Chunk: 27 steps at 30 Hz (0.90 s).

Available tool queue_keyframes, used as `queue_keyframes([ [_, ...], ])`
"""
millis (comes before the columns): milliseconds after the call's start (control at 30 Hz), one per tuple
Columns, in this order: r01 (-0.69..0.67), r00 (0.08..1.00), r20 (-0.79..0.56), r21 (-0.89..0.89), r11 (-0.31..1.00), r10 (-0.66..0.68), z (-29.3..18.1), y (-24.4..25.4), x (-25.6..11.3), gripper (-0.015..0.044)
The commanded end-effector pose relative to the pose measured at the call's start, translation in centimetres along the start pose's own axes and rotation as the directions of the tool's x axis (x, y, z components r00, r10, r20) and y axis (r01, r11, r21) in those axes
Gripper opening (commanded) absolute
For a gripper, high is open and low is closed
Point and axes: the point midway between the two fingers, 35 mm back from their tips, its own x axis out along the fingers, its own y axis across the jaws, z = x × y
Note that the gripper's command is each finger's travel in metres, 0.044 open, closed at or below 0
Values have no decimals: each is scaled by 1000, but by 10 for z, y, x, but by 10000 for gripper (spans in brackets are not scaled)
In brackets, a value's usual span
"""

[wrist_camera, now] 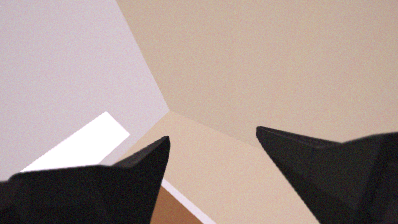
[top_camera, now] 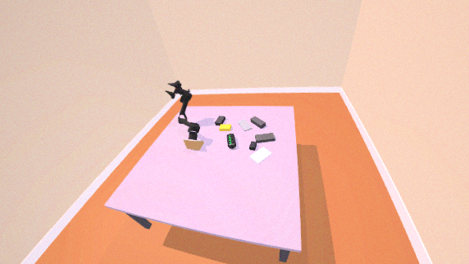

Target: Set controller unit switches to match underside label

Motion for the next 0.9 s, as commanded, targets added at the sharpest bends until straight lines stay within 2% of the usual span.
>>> queue_keyframes([
  [0,0,1000,0,0,1000,0,0,0,0,374],
  [100,0,1000,4,-8,1000,0,0,1,0,295],
  [167,-2,999,40,-75,997,5,3,7,2,242],
  [467,-15,965,216,-521,853,149,26,125,-3,6],
  [733,4,877,286,-809,588,386,14,247,-25,0],
  [867,-7,874,256,-843,538,413,-10,276,-33,0],
])
